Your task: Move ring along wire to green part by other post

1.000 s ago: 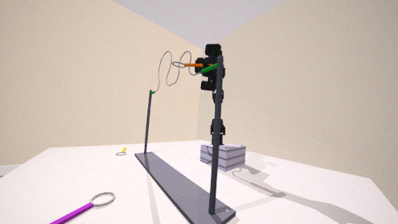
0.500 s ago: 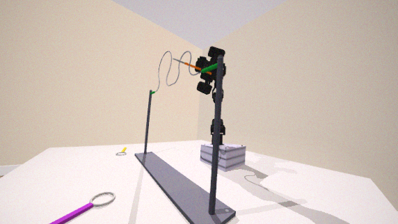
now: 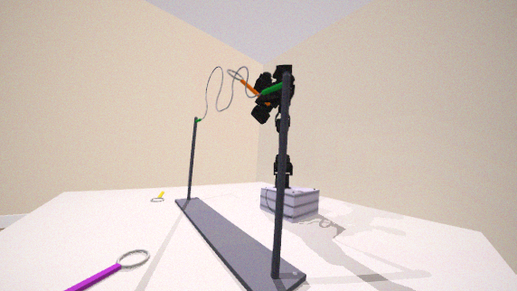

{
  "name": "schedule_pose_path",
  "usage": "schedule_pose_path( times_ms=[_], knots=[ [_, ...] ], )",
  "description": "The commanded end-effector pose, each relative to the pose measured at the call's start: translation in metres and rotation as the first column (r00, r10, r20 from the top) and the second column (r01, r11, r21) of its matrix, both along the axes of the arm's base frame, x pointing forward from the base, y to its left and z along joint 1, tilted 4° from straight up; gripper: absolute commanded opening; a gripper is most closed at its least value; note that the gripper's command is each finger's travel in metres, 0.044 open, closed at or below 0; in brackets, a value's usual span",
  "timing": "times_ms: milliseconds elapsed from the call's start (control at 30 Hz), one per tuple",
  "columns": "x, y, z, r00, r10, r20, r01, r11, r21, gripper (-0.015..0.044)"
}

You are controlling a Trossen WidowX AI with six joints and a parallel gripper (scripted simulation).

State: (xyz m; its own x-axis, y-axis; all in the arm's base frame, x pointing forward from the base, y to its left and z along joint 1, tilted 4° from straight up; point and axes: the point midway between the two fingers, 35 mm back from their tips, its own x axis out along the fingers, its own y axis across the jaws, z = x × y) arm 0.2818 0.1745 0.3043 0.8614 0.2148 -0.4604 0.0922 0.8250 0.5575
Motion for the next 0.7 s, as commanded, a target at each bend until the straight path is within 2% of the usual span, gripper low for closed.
schedule_pose_path(
  times_ms=[0, 333, 667],
  knots=[
    [0.0, -0.004, -0.002, 1.0, 0.003, 0.004, -0.002, 0.997, -0.081, -0.015],
    [0.001, -0.018, -0.01, 1.0, 0.003, 0.009, 0.0, 0.951, -0.31, -0.015],
    [0.001, -0.034, -0.013, 1.0, 0.004, 0.014, 0.004, 0.853, -0.522, -0.015]
  ],
)
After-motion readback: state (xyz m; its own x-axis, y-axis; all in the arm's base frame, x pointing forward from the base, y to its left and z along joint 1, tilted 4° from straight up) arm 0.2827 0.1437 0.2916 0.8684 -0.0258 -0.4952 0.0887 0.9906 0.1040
